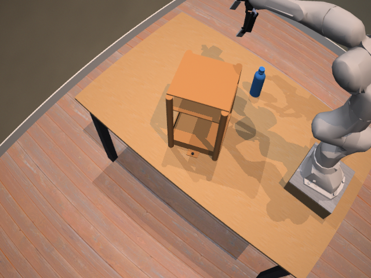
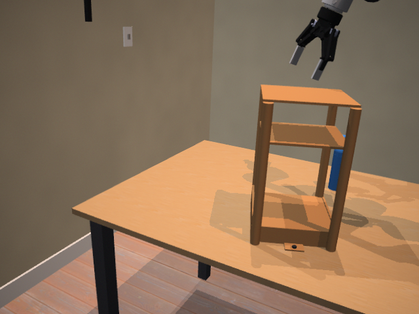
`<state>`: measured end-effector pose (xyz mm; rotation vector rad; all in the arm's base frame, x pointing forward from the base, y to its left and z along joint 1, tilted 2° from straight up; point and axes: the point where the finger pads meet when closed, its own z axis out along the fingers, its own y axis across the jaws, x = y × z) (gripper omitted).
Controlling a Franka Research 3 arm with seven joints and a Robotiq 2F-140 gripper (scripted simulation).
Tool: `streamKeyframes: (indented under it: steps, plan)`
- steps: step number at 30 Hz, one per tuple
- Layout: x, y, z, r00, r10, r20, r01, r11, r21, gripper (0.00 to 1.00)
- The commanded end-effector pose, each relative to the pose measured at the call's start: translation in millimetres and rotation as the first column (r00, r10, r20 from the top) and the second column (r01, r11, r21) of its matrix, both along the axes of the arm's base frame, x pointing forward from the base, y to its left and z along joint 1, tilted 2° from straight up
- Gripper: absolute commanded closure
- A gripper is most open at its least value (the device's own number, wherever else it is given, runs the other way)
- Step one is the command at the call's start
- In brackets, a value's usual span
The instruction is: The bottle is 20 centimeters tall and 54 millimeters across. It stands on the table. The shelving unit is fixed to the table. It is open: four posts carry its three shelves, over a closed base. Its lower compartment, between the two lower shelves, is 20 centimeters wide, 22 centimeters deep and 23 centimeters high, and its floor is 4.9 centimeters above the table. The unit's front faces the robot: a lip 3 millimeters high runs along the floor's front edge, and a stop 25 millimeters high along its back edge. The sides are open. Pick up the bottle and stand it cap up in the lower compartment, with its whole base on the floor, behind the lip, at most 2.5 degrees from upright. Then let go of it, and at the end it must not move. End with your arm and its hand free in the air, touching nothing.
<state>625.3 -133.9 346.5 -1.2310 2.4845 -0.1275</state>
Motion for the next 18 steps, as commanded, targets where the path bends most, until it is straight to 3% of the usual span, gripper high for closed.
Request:
streamKeyframes:
  steps: [1, 2, 3, 18]
  plan:
    - [-1.9, 0, -1.0, 1.000, -0.014, -0.007, 0.014, 1.000, 0.003, 0.00]
    - [-1.9, 0, -1.0, 1.000, -0.014, -0.007, 0.014, 1.000, 0.003, 0.00]
    - [-23.3, -6, -14.8, 0.995, -0.075, -0.061, 0.076, 0.997, 0.005, 0.00]
    - [-23.3, -6, -14.8, 0.995, -0.075, -0.061, 0.076, 0.997, 0.005, 0.00]
